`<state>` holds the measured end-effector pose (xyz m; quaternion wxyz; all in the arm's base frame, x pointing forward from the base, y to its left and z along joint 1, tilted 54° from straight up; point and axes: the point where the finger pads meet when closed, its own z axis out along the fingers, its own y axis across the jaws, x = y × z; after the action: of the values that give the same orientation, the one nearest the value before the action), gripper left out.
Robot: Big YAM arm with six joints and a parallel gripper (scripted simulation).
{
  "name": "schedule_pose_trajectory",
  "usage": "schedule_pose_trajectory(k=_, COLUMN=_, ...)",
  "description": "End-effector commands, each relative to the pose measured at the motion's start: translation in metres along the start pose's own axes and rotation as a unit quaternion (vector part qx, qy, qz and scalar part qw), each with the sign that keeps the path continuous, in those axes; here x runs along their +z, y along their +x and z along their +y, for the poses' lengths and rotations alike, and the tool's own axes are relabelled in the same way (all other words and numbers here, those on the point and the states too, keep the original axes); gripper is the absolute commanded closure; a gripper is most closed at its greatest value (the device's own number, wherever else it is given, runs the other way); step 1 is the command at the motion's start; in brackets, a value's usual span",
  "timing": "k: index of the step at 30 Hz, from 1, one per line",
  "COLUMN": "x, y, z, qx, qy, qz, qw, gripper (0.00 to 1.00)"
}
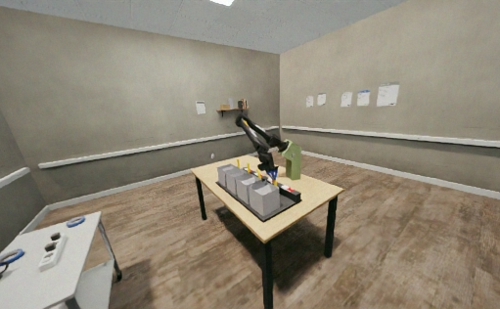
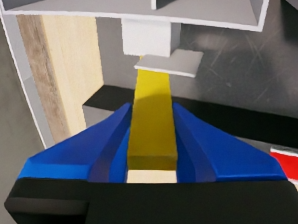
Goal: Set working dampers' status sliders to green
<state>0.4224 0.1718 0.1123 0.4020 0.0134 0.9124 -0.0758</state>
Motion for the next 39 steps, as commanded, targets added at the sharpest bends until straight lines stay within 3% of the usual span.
schedule_pose_trajectory(k=1, x=0.001, y=-0.003, z=-0.007, qx=0.005, qy=0.002, qz=-0.004, qw=1.0, gripper=0.75)
schedule_pose_trajectory(k=10, x=-0.001, y=-0.004, z=-0.002, qx=0.002, qy=-0.003, qz=-0.006, qw=1.0, gripper=0.64)
schedule_pose_trajectory(k=22, x=-0.002, y=-0.004, z=-0.002, qx=0.002, qy=-0.003, qz=-0.006, qw=1.0, gripper=0.64)
schedule_pose_trajectory(k=39, x=-0.038, y=-0.004, z=0.005, qx=0.003, qy=-0.008, qz=-0.006, qw=1.0, gripper=0.64)
